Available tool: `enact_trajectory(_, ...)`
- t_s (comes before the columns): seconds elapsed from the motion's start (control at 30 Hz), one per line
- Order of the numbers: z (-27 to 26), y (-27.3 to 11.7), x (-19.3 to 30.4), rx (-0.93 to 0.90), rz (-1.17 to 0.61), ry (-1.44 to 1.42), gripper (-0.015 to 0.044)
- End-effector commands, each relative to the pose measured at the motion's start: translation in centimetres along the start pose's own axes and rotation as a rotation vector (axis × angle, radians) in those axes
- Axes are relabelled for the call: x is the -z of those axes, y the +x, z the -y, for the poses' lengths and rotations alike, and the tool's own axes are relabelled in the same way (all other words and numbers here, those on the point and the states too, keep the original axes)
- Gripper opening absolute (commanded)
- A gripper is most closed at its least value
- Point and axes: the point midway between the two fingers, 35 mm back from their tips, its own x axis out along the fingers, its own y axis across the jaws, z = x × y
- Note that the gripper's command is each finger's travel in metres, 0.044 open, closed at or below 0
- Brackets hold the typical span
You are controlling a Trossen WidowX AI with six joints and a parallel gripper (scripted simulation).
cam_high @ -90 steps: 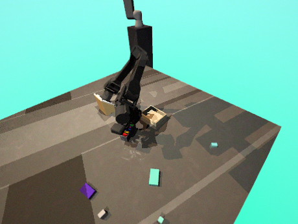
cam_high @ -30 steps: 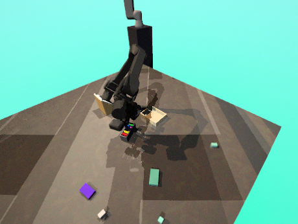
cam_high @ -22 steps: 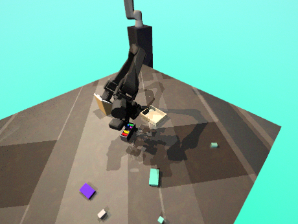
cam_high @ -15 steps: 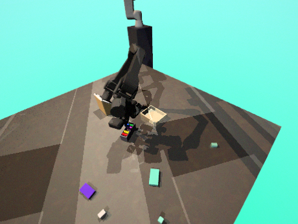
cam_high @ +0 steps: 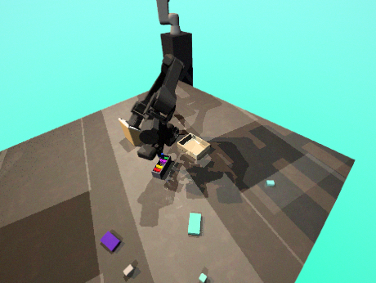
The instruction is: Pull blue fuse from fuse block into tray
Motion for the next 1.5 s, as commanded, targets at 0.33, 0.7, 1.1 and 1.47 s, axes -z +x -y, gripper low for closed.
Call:
enact_trajectory(0.33, -7.9, -0.4, -5.7, 0.022, -0.001, -0.006, 0.0000)
enact_trajectory(0.7, -15.7, -0.2, -8.1, 0.000, 0.006, -0.009, 0.0000)
enact_trajectory(1.1, -16.8, 0.5, -8.3, -0.005, 0.007, -0.010, 0.0000)
enact_trajectory(1.47, -16.8, 2.3, -8.3, -0.005, 0.008, -0.010, 0.0000)
